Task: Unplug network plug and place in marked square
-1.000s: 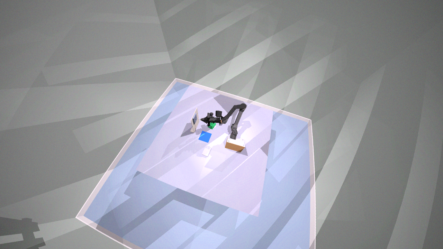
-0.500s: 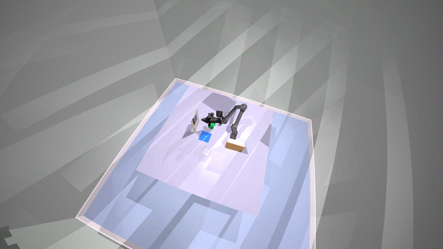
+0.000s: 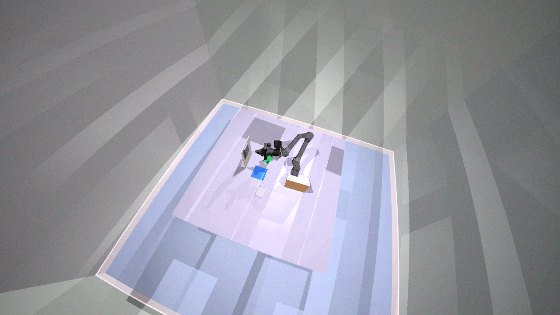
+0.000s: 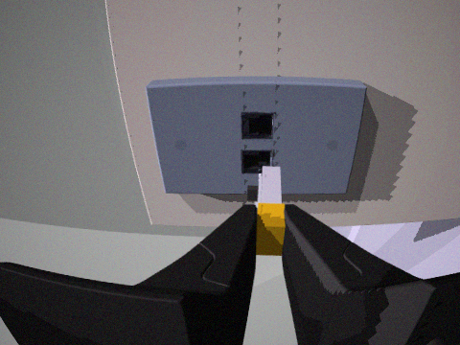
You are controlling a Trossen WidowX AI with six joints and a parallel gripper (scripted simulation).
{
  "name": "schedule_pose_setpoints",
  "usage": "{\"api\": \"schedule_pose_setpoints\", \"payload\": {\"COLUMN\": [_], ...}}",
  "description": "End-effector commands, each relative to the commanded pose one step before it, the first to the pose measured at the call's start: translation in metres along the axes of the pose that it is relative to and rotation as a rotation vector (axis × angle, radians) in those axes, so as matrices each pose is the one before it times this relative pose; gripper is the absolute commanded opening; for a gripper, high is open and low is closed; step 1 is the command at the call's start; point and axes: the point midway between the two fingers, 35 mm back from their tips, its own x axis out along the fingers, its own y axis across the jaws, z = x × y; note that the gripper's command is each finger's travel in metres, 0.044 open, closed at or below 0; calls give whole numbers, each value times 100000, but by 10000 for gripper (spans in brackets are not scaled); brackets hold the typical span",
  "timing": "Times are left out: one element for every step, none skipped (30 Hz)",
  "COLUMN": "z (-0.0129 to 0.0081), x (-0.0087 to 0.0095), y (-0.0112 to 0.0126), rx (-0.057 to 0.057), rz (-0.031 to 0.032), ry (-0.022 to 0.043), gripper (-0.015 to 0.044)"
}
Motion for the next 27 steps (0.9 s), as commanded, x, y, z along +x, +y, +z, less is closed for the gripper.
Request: {"api": "schedule_pose_setpoints", "payload": {"z": [-99, -9, -9, -9, -9, -9, 79, -14, -24, -29, -29, -29, -29, -29, -29, -29, -29, -29, -29, -28, -28, -28, -27, -27, -26, -25, -25], "x": [-247, -42, -42, -43, -43, -43, 188, -16, -30, -41, -47, -52, -57, -63, -68, -73, -79, -84, -89, -95, -100, -105, -110, -115, -121, -126, -131], "y": [-85, 0, 0, 0, 0, 0, 127, 136, 226, 271, 271, 270, 269, 268, 267, 266, 265, 264, 262, 261, 259, 257, 255, 253, 251, 249, 246], "rx": [-47, 0, 0, 0, 0, 0, 47, 8, 13, 16, 15, 15, 14, 14, 13, 13, 12, 12, 12, 11, 11, 10, 10, 10, 9, 9, 8], "rz": [-355, -2, -2, -2, -2, -2, 336, -15, -24, -28, -27, -26, -25, -24, -23, -22, -21, -20, -19, -18, -17, -16, -14, -13, -12, -11, -10], "ry": [37, 2, 2, 2, 2, 2, -17, 10, 17, 19, 18, 17, 15, 14, 13, 12, 11, 10, 8, 7, 6, 5, 4, 2, 1, 0, -1], "gripper": [0, 0, 0, 0, 0, 0, 0, 0, 0, 0, 0, 0, 0, 0, 0, 0, 0, 0, 0, 0, 0, 0, 0, 0, 0, 0, 0]}}
